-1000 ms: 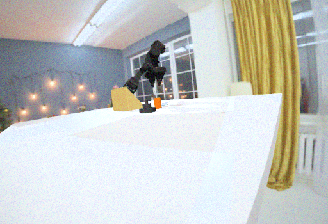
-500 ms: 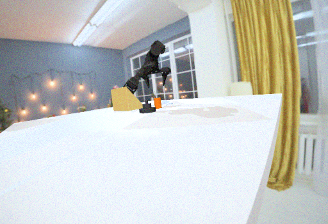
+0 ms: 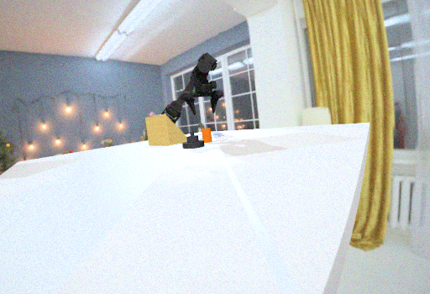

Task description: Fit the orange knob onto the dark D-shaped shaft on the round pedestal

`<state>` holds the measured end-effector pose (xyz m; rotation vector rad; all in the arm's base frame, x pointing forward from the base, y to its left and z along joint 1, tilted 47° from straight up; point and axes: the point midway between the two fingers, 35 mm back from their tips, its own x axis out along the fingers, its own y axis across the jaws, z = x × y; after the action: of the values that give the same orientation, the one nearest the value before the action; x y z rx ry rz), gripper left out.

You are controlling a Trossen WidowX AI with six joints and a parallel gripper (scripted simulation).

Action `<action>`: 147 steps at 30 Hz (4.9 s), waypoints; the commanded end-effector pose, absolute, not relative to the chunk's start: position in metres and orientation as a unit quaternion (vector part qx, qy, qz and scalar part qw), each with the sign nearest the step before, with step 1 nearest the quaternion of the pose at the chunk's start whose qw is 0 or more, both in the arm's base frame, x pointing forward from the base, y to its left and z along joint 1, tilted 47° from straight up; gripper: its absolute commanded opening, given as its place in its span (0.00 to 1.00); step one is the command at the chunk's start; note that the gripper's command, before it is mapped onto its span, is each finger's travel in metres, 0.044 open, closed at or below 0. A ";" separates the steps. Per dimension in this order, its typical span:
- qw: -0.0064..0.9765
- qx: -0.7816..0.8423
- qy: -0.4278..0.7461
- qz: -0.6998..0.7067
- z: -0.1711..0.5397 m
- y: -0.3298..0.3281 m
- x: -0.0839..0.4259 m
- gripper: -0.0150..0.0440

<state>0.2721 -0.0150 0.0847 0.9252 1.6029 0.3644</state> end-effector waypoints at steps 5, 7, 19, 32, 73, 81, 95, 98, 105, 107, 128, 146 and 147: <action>0.642 0.298 0.657 0.259 0.084 -0.015 0.272 1.00; 0.642 0.298 0.657 0.259 0.084 -0.015 0.272 1.00; 0.642 0.298 0.657 0.260 0.060 0.010 0.272 1.00; 0.643 0.298 0.656 0.259 0.046 0.025 0.273 1.00; 0.642 0.299 0.656 0.261 0.004 0.070 0.272 0.96; 0.642 0.299 0.656 0.261 0.004 0.070 0.272 0.60; 0.644 0.297 0.656 0.258 0.020 0.053 0.279 0.25; 0.644 0.296 0.657 0.256 0.031 0.041 0.283 0.25; 0.645 0.296 0.657 0.255 0.060 0.014 0.286 0.25; 0.644 0.296 0.657 0.255 0.069 0.006 0.286 0.25; 0.641 0.299 0.656 0.262 0.088 -0.033 0.287 0.25; 0.643 0.298 0.656 0.260 0.039 -0.055 0.304 0.25; 0.643 0.298 0.656 0.260 0.036 -0.057 0.305 0.25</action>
<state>0.3011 -0.0504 0.0454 0.6903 1.4985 0.5965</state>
